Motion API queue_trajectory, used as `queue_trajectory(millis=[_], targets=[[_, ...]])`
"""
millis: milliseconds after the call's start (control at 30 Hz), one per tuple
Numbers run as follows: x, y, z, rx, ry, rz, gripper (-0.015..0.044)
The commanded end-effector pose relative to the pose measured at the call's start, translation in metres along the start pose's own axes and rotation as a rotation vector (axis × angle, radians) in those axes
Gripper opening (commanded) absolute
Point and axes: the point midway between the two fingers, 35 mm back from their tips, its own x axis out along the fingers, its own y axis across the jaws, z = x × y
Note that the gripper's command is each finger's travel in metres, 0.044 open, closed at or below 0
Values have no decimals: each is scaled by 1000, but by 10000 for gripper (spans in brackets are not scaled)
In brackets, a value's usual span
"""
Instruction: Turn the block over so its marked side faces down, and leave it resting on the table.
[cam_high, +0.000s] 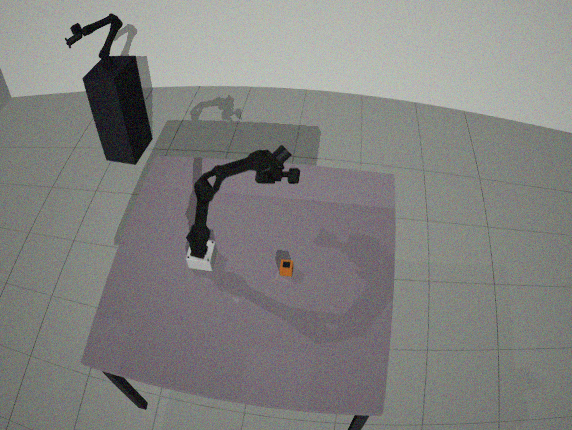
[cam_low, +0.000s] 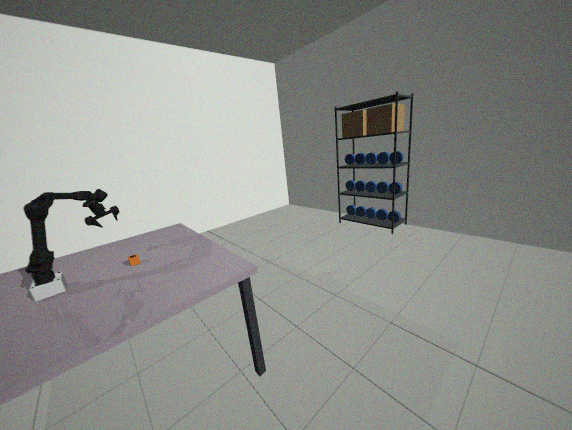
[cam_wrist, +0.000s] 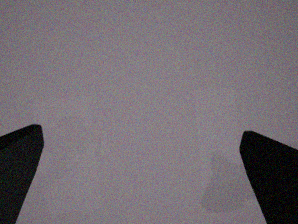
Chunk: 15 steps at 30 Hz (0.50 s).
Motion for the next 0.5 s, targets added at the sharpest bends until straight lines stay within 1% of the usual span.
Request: queue_trajectory(millis=[0,233,400,467], targets=[[9,-31,-64,297,134,-13,440],[2,-66,-188,889,357,-74,440],[-15,-69,-277,1321,511,-136,440],[-21,-68,-301,1435,552,-155,440]])
